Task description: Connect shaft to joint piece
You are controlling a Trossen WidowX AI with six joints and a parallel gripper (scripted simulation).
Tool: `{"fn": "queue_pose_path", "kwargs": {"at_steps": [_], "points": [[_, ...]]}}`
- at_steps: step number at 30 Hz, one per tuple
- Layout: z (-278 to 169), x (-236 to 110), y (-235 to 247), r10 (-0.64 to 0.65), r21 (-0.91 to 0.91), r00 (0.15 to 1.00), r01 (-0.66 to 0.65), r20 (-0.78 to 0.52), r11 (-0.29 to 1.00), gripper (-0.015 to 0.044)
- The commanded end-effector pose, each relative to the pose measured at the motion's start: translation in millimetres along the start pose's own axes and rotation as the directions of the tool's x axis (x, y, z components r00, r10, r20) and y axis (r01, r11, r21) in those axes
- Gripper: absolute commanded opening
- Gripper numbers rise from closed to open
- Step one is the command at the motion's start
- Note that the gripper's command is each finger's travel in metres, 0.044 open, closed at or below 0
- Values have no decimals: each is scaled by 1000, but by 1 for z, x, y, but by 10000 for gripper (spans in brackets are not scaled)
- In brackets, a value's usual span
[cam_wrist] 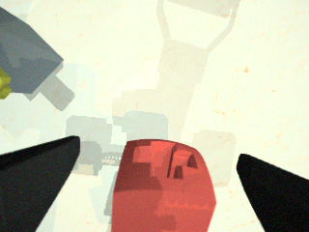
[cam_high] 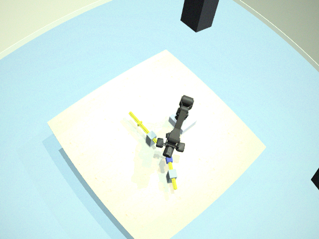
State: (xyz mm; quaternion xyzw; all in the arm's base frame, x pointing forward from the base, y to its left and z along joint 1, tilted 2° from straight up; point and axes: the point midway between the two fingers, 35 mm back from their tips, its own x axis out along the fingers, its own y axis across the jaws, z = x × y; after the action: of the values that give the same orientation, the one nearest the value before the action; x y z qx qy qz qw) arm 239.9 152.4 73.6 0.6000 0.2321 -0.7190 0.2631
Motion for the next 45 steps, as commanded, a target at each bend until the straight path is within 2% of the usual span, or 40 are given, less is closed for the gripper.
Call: {"fn": "queue_pose_path", "kwargs": {"at_steps": [1, 15, 25, 45], "points": [[-3, 6, -1, -4, 3, 1000, 4, -3, 1000, 440], [-4, 26, -1, -4, 3, 1000, 4, -2, 1000, 440], [-4, 26, -1, -4, 3, 1000, 4, -2, 1000, 182], [-4, 26, -1, -4, 3, 1000, 4, -2, 1000, 182]]}}
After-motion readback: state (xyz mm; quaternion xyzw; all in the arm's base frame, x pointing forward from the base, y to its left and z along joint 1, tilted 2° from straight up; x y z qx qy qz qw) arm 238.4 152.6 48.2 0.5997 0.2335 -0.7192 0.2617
